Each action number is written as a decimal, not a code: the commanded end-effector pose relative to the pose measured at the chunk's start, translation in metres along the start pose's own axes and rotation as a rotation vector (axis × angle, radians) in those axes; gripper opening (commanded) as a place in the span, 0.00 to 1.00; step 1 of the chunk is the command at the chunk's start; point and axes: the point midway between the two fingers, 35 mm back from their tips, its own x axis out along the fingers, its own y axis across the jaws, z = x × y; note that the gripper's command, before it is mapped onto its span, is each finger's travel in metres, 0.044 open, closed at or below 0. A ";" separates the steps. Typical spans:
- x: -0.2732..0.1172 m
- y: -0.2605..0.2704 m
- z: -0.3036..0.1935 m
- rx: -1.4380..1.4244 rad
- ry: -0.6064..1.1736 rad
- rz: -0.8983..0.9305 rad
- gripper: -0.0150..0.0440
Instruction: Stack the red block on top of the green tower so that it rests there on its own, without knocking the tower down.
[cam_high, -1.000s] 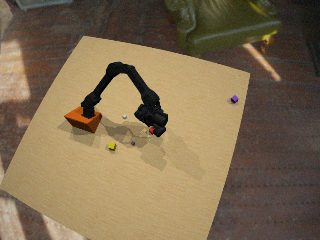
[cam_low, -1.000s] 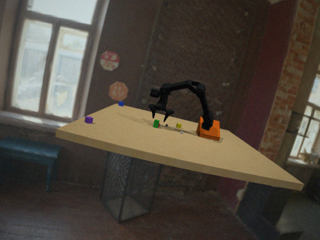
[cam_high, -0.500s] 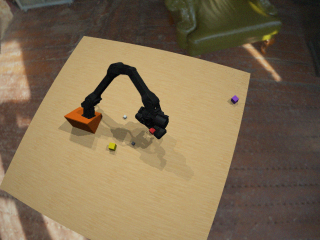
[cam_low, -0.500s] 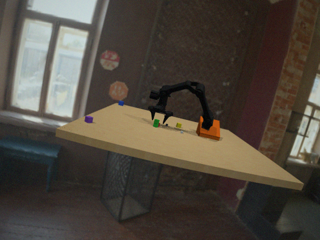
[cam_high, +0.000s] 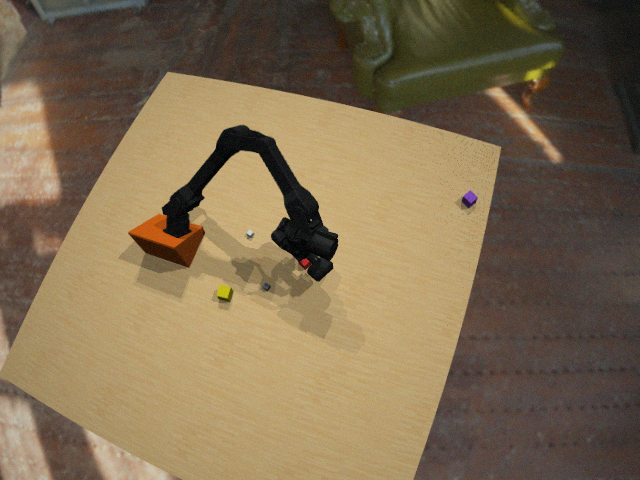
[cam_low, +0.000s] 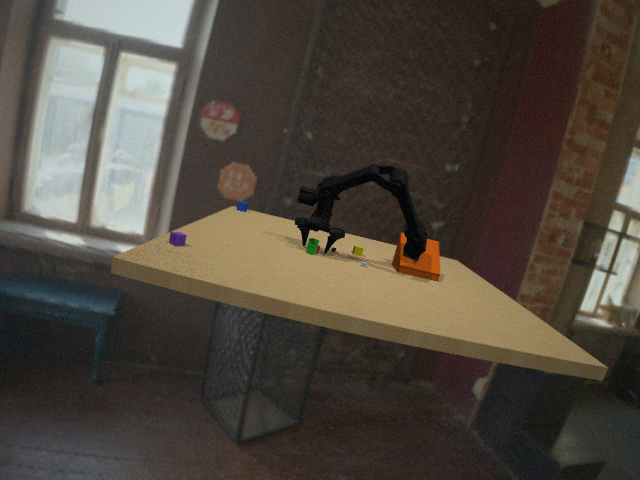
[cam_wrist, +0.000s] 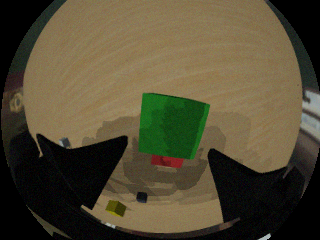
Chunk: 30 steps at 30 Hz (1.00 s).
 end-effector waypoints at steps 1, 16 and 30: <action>0.003 0.001 0.000 0.003 -0.004 0.005 1.00; 0.002 0.001 0.000 0.003 -0.004 0.005 0.82; 0.002 0.001 0.000 0.003 -0.004 0.005 0.37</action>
